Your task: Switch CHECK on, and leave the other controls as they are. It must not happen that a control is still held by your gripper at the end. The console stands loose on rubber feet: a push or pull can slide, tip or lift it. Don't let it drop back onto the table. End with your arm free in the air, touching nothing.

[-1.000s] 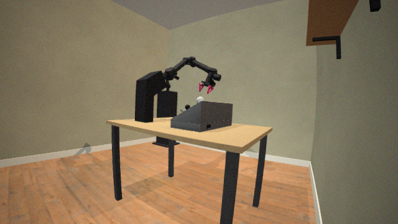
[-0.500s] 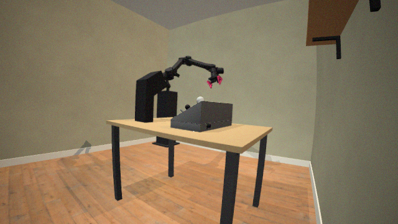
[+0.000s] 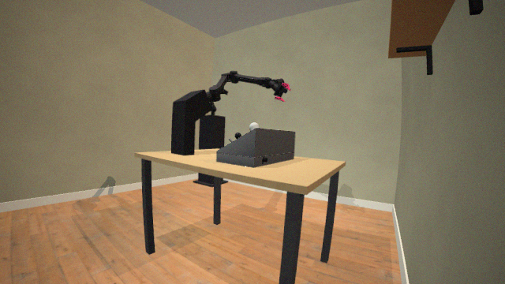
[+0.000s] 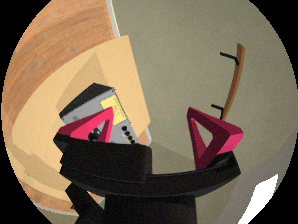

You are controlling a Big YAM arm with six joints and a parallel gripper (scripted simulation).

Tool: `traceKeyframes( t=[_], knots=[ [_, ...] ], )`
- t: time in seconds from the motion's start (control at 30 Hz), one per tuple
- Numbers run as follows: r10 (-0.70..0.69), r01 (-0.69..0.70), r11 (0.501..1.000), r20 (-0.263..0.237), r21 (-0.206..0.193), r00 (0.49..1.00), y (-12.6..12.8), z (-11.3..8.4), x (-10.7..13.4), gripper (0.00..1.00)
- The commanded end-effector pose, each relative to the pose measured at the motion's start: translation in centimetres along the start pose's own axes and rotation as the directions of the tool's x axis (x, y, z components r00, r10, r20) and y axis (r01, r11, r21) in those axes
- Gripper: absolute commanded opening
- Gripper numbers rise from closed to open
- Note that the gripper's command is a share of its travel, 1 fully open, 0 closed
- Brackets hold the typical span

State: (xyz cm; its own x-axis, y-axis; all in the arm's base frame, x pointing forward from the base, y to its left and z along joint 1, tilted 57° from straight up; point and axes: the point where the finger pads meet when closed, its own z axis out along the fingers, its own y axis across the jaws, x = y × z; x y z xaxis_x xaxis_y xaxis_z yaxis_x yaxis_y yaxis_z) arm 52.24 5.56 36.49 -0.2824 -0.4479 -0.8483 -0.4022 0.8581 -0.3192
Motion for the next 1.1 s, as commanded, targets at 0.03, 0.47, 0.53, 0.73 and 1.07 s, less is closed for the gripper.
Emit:
traceKeyframes(
  t=[0.03, 0.47, 0.53, 0.73, 1.07],
  knots=[
    [0.167, -0.186, 0.972, 0.138, 0.141, 0.976, -4.4, -2.5, -3.5, 1.0],
    [0.462, -0.561, 0.816, 0.425, 0.138, 0.778, -4.8, -1.1, -4.4, 1.0],
    [0.462, -0.559, 0.818, 0.425, 0.135, 0.778, -4.8, -1.1, -4.4, 1.0],
    [0.655, -0.701, 0.713, 0.36, -0.003, 0.664, 2.5, 5.5, 3.2, 1.0],
    [0.864, -0.86, 0.491, 0.2, -0.136, 0.462, 13.8, 8.8, 14.6, 1.0]
  ],
)
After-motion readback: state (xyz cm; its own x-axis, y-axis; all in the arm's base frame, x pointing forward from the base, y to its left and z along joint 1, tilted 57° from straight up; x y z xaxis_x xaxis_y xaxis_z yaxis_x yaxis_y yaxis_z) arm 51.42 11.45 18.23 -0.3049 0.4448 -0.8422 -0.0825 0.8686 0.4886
